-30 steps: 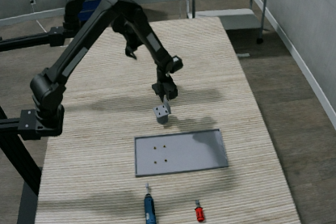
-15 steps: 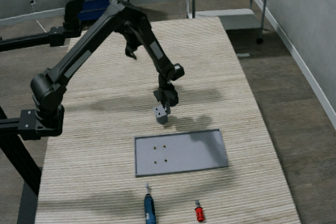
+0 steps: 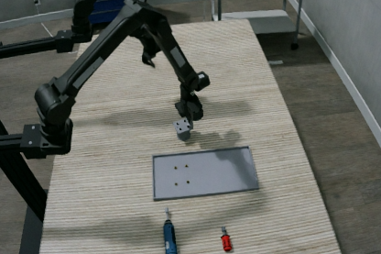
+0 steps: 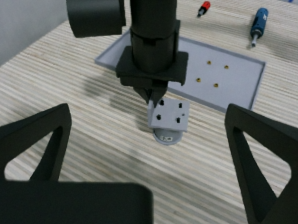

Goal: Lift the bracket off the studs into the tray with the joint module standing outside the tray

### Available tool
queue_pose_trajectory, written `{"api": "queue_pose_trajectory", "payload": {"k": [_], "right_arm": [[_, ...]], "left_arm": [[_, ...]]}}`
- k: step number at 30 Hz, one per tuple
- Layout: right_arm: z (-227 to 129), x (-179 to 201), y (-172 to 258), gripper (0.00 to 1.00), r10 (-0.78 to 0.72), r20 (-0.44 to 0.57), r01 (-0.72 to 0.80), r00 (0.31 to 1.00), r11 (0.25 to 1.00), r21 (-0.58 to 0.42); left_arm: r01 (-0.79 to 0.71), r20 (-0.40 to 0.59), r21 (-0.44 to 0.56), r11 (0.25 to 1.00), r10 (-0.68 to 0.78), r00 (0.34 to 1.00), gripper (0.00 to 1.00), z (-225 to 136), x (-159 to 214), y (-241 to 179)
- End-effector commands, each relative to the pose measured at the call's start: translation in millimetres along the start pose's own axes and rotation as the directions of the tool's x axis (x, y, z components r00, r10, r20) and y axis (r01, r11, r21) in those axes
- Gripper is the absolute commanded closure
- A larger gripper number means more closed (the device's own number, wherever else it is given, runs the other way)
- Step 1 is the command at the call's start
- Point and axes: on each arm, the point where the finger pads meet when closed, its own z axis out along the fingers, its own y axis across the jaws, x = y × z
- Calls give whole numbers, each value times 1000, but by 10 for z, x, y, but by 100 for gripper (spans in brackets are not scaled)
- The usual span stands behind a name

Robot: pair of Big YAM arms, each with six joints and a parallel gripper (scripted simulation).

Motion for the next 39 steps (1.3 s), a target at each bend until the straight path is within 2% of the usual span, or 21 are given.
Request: {"api": "queue_pose_trajectory", "payload": {"k": [1,17,24,34,39], "right_arm": [[-171,67,173,100,14,-12,-14,1000,999,-36],[-495,141,222,100,3,-19,-4,1000,999,-52],[-509,42,102,100,12,-8,-12,1000,1000,-23],[-667,101,102,100,4,-10,-4,1000,1000,-28],[-723,59,162,100,14,-12,-14,1000,999,-34]], "left_arm": [[25,-11,14,1000,-25,1000,0,-10,47,-118],[25,-11,14,1000,-25,1000,0,-10,47,-118],[25,-11,14,1000,-25,1000,0,-10,47,-118],[25,-11,14,1000,-25,1000,0,-10,47,-118],[49,-14,22,999,-48,999,0,198,-96,-76]]}}
